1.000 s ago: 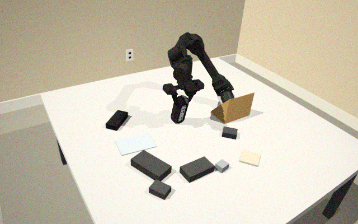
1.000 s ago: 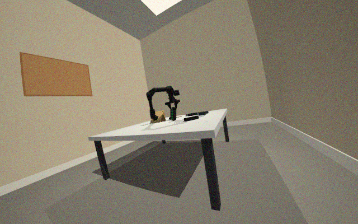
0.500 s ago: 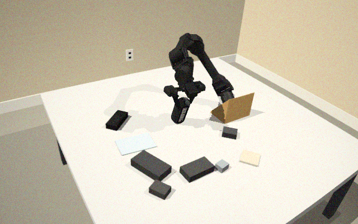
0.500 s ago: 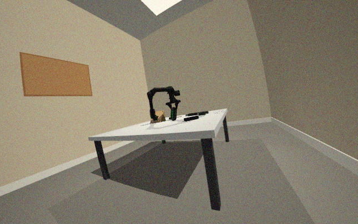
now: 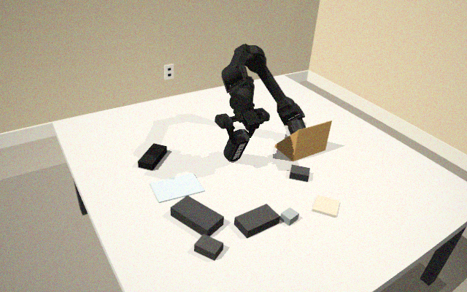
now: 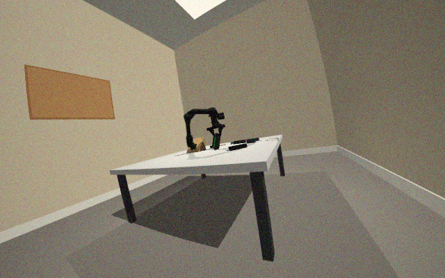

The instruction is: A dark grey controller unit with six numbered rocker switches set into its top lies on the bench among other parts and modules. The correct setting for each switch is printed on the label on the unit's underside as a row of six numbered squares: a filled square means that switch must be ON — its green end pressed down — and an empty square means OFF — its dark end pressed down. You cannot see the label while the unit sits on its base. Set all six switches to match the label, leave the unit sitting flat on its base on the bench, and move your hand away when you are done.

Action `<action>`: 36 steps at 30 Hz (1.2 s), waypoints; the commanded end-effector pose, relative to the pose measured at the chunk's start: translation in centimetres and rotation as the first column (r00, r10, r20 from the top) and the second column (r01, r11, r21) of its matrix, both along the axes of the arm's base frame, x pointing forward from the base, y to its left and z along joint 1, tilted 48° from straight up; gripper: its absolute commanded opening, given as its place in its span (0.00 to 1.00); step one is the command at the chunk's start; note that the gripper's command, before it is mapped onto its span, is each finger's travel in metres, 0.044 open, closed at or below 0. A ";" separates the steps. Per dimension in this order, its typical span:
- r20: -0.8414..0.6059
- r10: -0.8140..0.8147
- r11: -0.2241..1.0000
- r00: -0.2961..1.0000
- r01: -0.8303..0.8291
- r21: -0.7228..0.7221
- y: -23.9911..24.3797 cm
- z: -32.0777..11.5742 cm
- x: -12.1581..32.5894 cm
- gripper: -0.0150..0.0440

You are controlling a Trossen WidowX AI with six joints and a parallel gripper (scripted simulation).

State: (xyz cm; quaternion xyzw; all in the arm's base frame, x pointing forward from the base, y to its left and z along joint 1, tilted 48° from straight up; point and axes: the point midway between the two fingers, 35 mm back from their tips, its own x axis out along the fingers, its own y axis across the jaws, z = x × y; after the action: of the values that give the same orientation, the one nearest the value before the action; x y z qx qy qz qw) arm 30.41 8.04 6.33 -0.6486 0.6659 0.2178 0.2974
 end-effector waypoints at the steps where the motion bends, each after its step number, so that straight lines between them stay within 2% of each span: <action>1: -0.008 -0.014 1.000 1.000 0.014 -0.007 -0.2 -0.6 0.0 0.83; 36: -0.007 -0.014 1.000 1.000 0.014 -0.007 0.5 -3.2 0.3 0.83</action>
State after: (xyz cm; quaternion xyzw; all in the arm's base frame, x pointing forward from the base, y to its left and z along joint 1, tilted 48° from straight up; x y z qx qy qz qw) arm 30.76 8.88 3.60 -0.6471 0.6663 0.2189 0.2991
